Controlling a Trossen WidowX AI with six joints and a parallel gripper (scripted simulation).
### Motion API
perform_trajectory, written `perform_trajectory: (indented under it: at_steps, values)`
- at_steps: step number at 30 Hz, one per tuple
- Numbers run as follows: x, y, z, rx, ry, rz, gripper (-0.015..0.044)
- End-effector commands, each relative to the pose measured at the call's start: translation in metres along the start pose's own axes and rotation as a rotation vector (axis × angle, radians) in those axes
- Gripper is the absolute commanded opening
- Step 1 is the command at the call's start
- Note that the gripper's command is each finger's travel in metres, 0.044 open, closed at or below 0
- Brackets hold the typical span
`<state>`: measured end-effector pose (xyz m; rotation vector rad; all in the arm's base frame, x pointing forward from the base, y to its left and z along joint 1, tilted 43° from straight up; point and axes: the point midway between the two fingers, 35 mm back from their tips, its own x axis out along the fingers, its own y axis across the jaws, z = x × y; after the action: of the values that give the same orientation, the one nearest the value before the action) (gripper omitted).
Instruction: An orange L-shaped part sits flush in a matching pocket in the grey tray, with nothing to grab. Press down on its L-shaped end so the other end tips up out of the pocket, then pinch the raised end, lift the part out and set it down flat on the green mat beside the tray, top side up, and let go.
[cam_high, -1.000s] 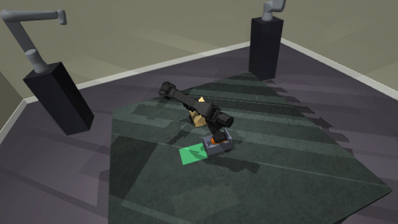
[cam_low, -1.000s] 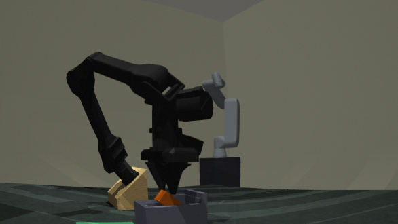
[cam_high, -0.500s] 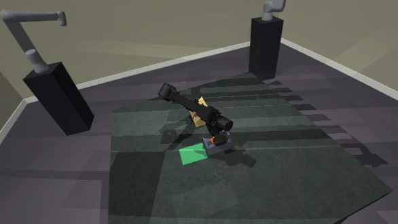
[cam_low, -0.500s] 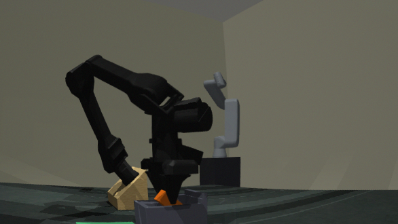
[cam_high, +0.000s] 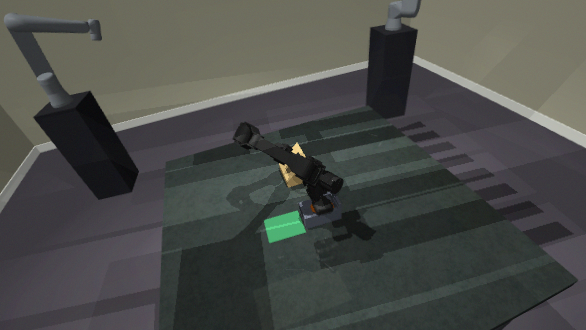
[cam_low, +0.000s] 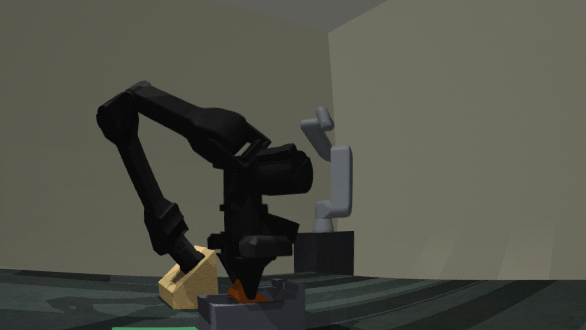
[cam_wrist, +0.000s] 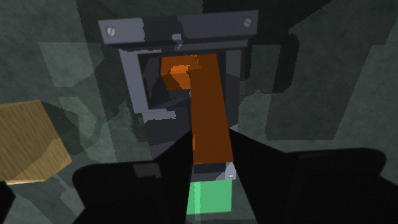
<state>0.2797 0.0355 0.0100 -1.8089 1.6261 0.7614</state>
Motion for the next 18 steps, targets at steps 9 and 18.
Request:
perform_trajectory:
  at_steps: [9, 18]
  values:
    - [-0.001, 0.000, 0.000, 0.002, 0.000, 0.000, 0.0000]
    - [-0.013, 0.000, 0.000, -0.003, 0.002, 0.001, 0.0000]
